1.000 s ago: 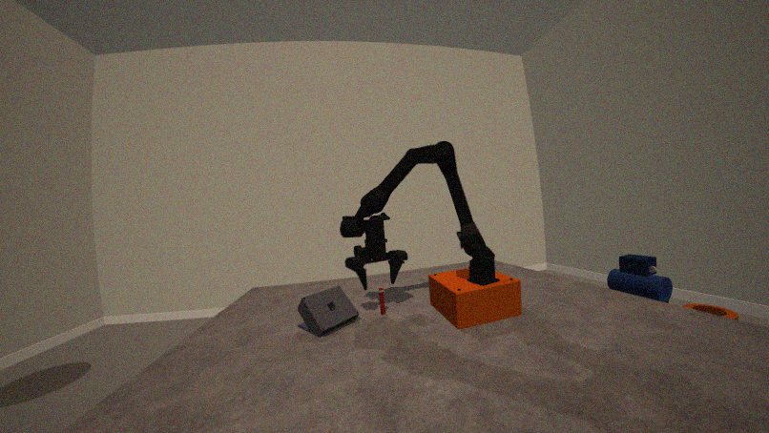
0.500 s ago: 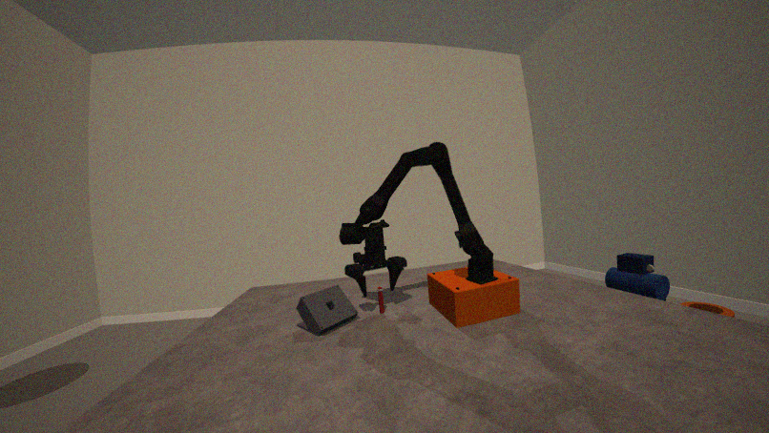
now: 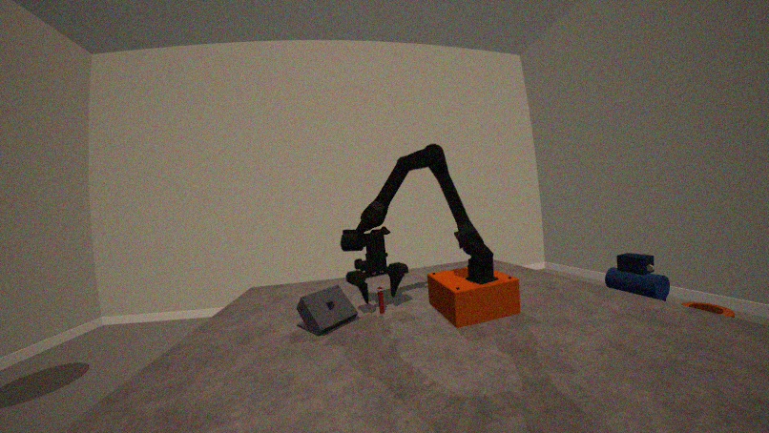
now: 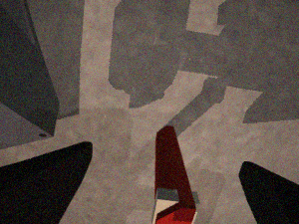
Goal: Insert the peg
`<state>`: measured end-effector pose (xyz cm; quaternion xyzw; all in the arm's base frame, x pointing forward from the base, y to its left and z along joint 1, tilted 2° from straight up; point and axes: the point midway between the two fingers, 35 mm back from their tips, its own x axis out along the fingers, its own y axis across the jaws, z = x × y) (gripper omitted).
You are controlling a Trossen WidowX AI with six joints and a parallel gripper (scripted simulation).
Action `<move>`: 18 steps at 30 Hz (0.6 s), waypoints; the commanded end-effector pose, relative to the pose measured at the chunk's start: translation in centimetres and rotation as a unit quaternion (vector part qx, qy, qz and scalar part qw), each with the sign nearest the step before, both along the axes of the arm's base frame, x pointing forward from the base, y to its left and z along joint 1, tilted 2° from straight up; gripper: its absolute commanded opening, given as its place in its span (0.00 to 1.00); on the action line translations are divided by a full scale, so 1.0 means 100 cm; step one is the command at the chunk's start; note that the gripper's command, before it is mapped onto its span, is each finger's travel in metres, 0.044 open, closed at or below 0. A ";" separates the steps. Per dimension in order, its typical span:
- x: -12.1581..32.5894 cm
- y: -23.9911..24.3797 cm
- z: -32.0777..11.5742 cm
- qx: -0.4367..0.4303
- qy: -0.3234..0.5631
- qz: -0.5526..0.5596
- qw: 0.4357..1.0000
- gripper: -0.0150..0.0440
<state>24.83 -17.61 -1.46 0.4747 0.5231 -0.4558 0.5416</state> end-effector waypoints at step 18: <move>0.000 0.000 0.001 0.000 -0.001 0.000 1.000 0.25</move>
